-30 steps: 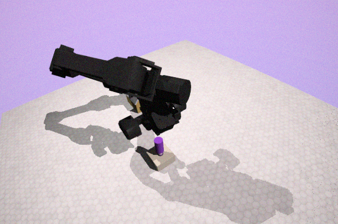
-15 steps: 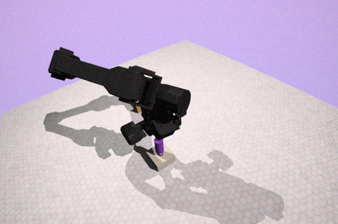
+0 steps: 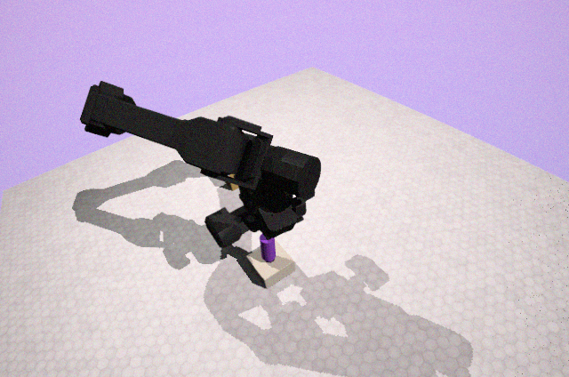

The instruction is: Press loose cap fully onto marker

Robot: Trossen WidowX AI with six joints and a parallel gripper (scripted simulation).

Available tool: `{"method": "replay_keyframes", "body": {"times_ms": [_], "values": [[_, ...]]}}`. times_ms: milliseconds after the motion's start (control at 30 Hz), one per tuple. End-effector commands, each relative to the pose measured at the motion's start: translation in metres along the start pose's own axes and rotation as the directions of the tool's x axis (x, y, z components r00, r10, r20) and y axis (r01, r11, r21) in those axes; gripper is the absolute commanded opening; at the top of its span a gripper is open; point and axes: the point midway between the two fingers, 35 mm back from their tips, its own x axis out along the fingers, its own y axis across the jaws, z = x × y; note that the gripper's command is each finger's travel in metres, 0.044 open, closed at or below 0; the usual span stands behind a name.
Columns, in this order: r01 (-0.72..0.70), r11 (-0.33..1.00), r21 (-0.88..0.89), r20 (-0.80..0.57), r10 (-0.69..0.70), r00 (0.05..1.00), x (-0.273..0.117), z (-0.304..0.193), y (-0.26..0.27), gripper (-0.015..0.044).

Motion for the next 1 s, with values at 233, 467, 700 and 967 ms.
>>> {"method": "replay_keyframes", "body": {"times_ms": [233, 467, 700, 967], "values": [[0.002, 0.993, -0.119, 0.035, 0.003, 0.999, -0.087, 0.0, 0.001, 0.0], [0.002, 0.992, -0.123, 0.036, 0.002, 0.999, -0.089, 0.0, 0.001, 0.0079], [0.002, 0.992, -0.123, 0.036, 0.002, 0.999, -0.089, 0.0, 0.001, 0.0263], [0.002, 0.992, -0.123, 0.036, 0.002, 0.999, -0.089, 0.0, 0.001, 0.044]]}}
